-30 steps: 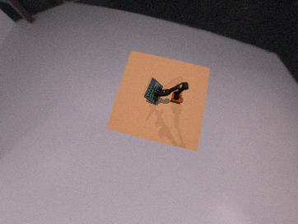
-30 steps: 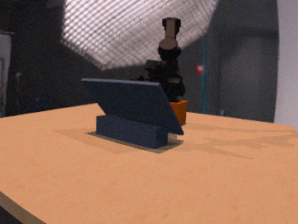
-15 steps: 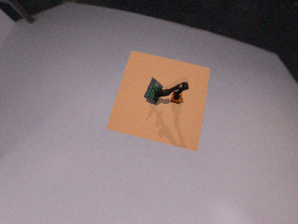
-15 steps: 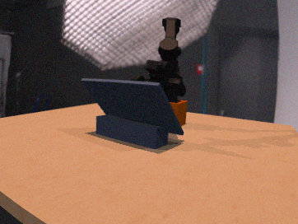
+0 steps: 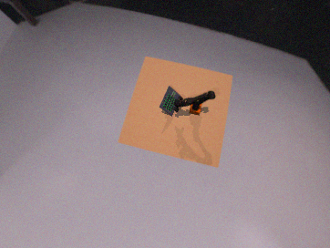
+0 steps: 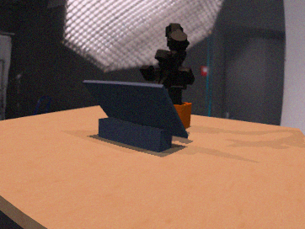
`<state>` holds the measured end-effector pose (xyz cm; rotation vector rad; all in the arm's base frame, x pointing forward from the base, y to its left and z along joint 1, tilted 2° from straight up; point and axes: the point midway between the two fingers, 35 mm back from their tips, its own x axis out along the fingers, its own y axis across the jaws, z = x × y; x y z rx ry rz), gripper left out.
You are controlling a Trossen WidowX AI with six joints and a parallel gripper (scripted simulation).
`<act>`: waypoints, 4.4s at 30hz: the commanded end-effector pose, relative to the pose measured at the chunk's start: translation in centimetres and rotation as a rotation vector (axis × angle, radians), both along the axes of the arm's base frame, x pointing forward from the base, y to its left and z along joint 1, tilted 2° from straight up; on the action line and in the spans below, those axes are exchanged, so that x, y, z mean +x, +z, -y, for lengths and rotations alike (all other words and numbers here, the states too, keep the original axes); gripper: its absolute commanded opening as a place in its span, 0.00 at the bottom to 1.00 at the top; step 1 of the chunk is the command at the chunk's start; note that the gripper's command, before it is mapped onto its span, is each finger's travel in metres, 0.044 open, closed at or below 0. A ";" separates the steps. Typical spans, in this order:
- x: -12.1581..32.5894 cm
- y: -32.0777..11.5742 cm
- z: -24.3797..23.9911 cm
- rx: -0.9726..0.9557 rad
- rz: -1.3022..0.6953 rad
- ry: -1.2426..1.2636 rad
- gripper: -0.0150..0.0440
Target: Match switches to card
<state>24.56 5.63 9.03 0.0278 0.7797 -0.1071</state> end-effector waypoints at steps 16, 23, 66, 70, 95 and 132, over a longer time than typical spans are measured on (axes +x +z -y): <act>1.7 -2.2 5.8 -0.005 -0.020 -0.002 0.25; 2.0 -2.6 5.9 -0.005 -0.020 -0.002 0.25; 3.4 -4.0 6.1 -0.005 -0.019 -0.002 0.25; 3.5 -4.0 6.1 -0.005 -0.019 -0.002 0.25; 3.7 -4.2 6.1 -0.005 -0.019 -0.002 0.25; -2.7 -2.6 -0.2 0.001 -0.008 -0.004 0.25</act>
